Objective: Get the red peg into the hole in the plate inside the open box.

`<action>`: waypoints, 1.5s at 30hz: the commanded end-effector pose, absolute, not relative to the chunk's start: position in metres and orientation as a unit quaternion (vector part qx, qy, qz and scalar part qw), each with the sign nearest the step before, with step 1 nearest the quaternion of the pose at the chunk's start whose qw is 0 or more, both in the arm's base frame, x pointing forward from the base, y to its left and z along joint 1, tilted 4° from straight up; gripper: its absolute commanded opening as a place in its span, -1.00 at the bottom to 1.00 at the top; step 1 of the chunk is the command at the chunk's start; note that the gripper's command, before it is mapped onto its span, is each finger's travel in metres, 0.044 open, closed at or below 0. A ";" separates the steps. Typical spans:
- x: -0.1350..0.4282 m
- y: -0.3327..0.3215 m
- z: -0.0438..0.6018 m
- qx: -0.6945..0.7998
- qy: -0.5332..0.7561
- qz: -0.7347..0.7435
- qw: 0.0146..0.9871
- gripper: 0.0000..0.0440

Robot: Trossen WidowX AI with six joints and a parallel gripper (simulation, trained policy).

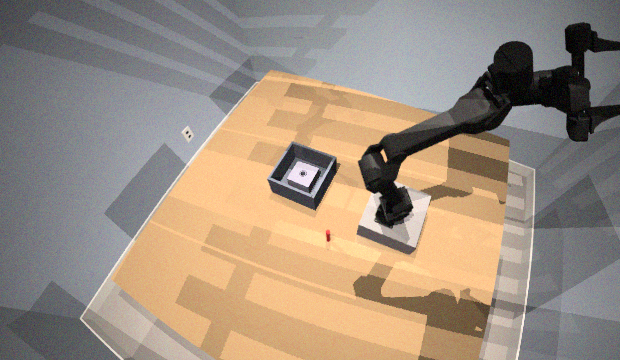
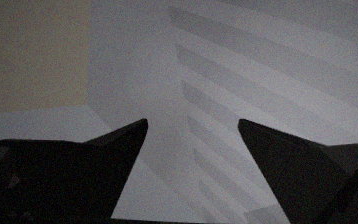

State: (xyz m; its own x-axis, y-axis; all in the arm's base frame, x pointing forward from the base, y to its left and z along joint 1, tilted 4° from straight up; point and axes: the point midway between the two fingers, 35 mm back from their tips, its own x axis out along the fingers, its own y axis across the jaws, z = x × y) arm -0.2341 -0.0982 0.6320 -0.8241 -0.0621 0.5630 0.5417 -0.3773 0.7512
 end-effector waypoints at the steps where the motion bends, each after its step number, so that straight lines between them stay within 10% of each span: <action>1: -0.250 -0.127 0.605 -0.176 -0.507 -0.822 0.188 1.00; 21: -0.230 -0.291 0.444 0.106 -0.336 -0.902 0.250 1.00; 45: -0.038 -0.370 0.274 0.296 -0.005 -0.867 0.401 1.00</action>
State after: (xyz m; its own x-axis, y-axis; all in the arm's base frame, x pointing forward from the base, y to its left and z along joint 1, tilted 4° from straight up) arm -0.0572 -0.3719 0.2907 -0.5322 -0.7046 -0.4694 0.6589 -0.6928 0.2930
